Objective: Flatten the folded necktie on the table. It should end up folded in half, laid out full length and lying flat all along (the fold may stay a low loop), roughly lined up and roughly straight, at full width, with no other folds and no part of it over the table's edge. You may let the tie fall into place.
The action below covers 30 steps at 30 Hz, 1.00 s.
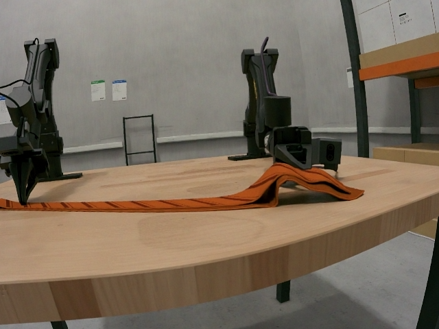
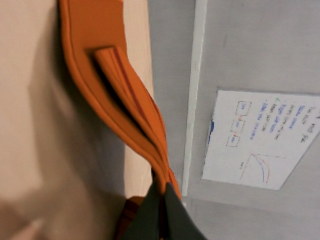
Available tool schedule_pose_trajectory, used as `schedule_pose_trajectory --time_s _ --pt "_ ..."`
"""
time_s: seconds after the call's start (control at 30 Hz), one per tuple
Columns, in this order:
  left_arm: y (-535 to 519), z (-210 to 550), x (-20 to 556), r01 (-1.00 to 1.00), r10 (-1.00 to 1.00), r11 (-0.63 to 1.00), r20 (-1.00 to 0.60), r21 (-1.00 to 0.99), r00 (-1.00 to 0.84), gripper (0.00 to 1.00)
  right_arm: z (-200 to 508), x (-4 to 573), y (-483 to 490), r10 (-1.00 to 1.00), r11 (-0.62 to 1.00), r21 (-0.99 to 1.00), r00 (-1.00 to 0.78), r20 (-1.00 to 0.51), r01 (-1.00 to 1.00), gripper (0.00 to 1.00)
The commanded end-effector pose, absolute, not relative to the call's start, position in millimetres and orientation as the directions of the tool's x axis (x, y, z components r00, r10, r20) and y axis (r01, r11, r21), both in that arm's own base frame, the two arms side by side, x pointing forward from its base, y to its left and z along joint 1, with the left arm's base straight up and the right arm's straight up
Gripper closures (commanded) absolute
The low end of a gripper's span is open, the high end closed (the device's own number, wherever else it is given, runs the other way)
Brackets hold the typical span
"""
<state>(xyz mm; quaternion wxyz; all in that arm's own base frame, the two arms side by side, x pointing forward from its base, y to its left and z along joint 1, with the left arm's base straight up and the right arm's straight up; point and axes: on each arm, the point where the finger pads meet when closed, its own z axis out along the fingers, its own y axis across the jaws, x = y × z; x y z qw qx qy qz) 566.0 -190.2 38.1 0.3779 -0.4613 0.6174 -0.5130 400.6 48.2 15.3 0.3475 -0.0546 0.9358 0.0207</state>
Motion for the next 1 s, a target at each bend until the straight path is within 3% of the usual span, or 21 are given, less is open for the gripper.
schedule_pose_trajectory --time_s 0.0,0.97 --pt "-182.5 29.7 562.6 -0.199 -0.958 0.06 0.0 -0.978 -0.286 0.98 9.3 397.8 45.9 -0.093 0.993 0.0 -0.76 -0.643 -0.121 0.96" --pt "-171.7 30.7 565.6 -0.199 -0.958 0.06 0.0 -0.978 -0.286 0.98 9.3 397.8 45.9 -0.093 0.993 0.0 -0.76 -0.643 -0.121 0.96"
